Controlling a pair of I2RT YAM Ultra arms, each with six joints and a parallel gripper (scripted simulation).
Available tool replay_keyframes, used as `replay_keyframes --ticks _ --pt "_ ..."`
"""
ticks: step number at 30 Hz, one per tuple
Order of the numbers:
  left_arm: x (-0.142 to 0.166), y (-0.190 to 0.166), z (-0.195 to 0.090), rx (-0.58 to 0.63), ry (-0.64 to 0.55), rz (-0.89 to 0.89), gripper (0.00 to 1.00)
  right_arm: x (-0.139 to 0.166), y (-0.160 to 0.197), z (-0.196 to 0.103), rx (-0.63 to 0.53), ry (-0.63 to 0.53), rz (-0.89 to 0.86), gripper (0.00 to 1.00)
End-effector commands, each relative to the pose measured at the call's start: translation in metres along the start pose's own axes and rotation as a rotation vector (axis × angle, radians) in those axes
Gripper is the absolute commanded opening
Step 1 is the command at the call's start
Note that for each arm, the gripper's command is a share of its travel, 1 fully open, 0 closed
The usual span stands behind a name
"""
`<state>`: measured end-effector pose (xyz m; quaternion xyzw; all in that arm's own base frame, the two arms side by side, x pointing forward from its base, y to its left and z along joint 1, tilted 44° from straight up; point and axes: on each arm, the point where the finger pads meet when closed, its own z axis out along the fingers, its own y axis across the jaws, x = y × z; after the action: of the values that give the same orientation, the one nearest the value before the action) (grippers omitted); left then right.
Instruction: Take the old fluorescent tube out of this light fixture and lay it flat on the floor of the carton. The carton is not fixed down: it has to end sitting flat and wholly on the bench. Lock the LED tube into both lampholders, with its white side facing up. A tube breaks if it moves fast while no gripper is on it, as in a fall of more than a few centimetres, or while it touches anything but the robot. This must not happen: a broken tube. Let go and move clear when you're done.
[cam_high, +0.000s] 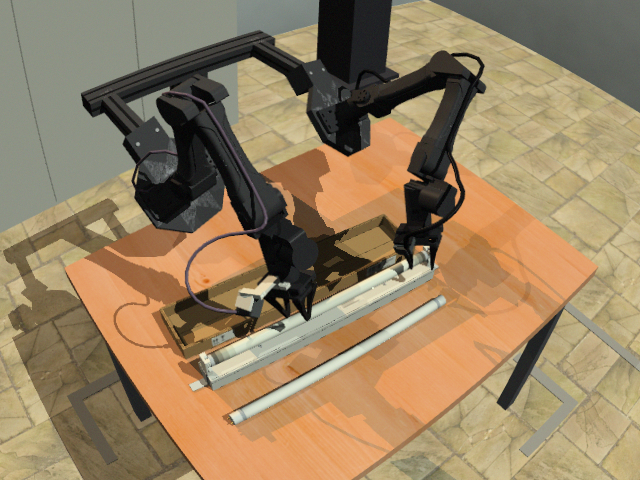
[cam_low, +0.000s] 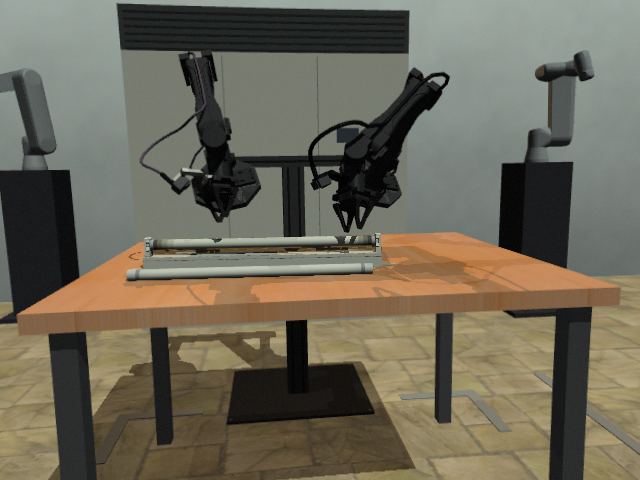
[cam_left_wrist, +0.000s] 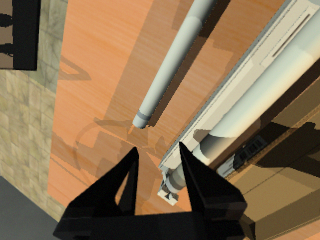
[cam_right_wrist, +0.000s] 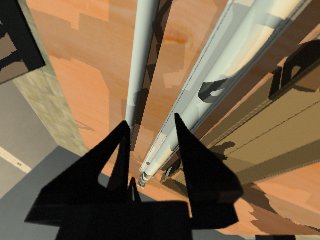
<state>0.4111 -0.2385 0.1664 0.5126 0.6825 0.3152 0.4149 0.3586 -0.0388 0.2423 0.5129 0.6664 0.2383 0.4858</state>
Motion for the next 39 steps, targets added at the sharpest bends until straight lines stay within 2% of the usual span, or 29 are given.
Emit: replay_keyframes --ticks 1,3,6,8,10,11,12,14,16,17,21,23,25,27,28,30,32,34,35,37,39 --pt "0.003 0.037 -0.008 -0.023 -0.067 -0.198 0.49 -0.005 0.03 -0.002 -0.082 -0.003 -0.14 0.49" --pt "0.012 0.059 -0.01 -0.031 -0.093 -0.315 0.49 -0.007 0.047 -0.009 -0.135 -0.012 -0.234 0.49" --pt "0.036 0.066 -0.012 0.02 -0.1 -0.458 0.49 -0.014 0.055 -0.005 -0.152 -0.031 -0.385 0.49" --pt "0.048 0.088 -0.017 0.001 -0.122 -0.562 0.49 -0.015 0.07 -0.011 -0.195 -0.044 -0.468 0.49" --pt "0.048 0.088 -0.017 0.001 -0.122 -0.562 0.49 -0.015 0.07 -0.011 -0.195 -0.044 -0.468 0.49" --pt "0.051 0.099 -0.02 -0.007 -0.138 -0.606 0.49 -0.012 0.075 -0.014 -0.21 -0.041 -0.508 0.49" --pt "0.063 0.103 -0.022 -0.011 -0.135 -0.65 0.49 -0.007 0.081 -0.013 -0.229 -0.037 -0.551 0.49" --pt "0.073 0.134 -0.032 -0.047 -0.175 -0.758 0.49 -0.019 0.095 -0.02 -0.266 -0.082 -0.627 0.49" --pt "0.087 0.149 -0.04 -0.063 -0.202 -0.848 0.49 -0.024 0.104 -0.024 -0.285 -0.112 -0.708 0.49" --pt "0.094 0.157 -0.045 -0.068 -0.214 -0.892 0.49 -0.014 0.114 -0.026 -0.321 -0.099 -0.759 0.49" --pt "0.118 0.195 -0.072 -0.128 -0.307 -1.065 0.49 -0.028 0.132 -0.033 -0.356 -0.176 -0.917 0.49" --pt "0.13 0.213 -0.088 -0.154 -0.354 -1.143 0.49 -0.018 0.148 -0.041 -0.411 -0.188 -1.007 0.49" --pt "0.142 0.227 -0.104 -0.176 -0.396 -1.215 0.49 -0.027 0.157 -0.046 -0.422 -0.238 -1.09 0.49" --pt "0.142 0.227 -0.104 -0.176 -0.396 -1.215 0.49 -0.027 0.157 -0.046 -0.422 -0.238 -1.09 0.49" --pt "0.147 0.237 -0.114 -0.189 -0.423 -1.249 0.49 -0.032 0.161 -0.052 -0.427 -0.264 -1.131 0.49" --pt "0.159 0.231 -0.118 -0.163 -0.407 -1.3 0.49 -0.034 0.167 -0.054 -0.435 -0.293 -1.192 0.49" --pt "0.169 0.235 -0.125 -0.186 -0.407 -1.32 0.49 -0.026 0.176 -0.061 -0.471 -0.295 -1.213 0.49" --pt "0.171 0.248 -0.136 -0.225 -0.426 -1.312 0.49 -0.026 0.171 -0.059 -0.451 -0.276 -1.208 0.49" --pt "0.175 0.233 -0.123 -0.201 -0.38 -1.302 0.49 -0.025 0.165 -0.051 -0.431 -0.251 -1.189 0.49" --pt "0.168 0.281 -0.16 -0.339 -0.488 -1.243 0.49 -0.033 0.182 -0.081 -0.493 -0.31 -1.128 0.49" --pt "0.17 0.282 -0.16 -0.344 -0.484 -1.244 0.49 -0.033 0.183 -0.08 -0.493 -0.309 -1.123 0.49"
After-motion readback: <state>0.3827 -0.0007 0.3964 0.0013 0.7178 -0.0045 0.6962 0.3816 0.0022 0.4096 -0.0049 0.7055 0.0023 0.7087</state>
